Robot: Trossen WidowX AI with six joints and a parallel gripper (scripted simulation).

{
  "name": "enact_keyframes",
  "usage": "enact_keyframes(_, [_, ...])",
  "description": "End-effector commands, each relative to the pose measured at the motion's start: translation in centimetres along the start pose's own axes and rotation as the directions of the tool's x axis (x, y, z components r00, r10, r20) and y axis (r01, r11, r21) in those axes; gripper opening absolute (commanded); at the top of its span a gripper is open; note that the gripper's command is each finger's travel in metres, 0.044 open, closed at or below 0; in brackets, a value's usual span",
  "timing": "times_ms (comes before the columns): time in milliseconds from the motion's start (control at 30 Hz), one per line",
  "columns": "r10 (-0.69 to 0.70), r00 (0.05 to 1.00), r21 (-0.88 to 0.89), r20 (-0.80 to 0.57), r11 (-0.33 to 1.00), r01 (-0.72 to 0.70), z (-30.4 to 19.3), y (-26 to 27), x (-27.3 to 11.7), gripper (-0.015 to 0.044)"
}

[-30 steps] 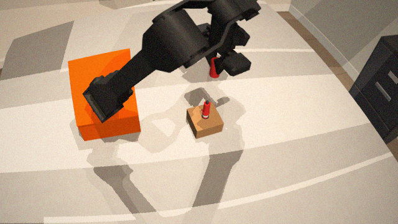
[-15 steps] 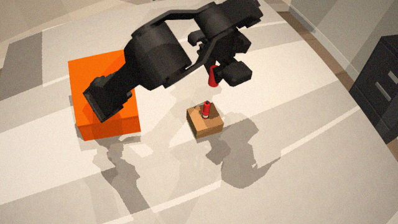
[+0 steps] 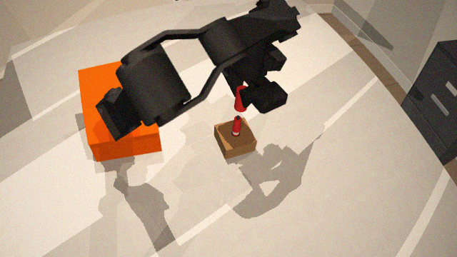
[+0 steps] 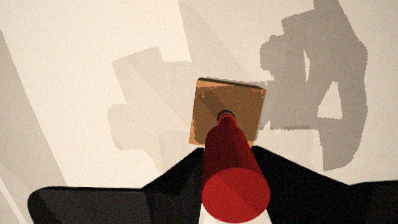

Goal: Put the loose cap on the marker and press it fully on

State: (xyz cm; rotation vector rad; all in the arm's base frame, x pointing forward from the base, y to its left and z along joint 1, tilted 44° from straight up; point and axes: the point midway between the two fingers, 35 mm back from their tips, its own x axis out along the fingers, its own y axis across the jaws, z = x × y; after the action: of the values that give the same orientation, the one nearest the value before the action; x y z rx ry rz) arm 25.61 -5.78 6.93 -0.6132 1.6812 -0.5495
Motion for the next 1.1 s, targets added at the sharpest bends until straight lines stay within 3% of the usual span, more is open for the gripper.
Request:
enact_keyframes(0, [-0.005, 1.000, -0.005, -0.001, 1.000, 0.005, -0.7, -0.5, -0.1, 0.0000])
enact_keyframes(1067, [-0.005, 1.000, -0.005, 0.000, 1.000, 0.005, -0.6, -0.6, 4.0, 0.0000])
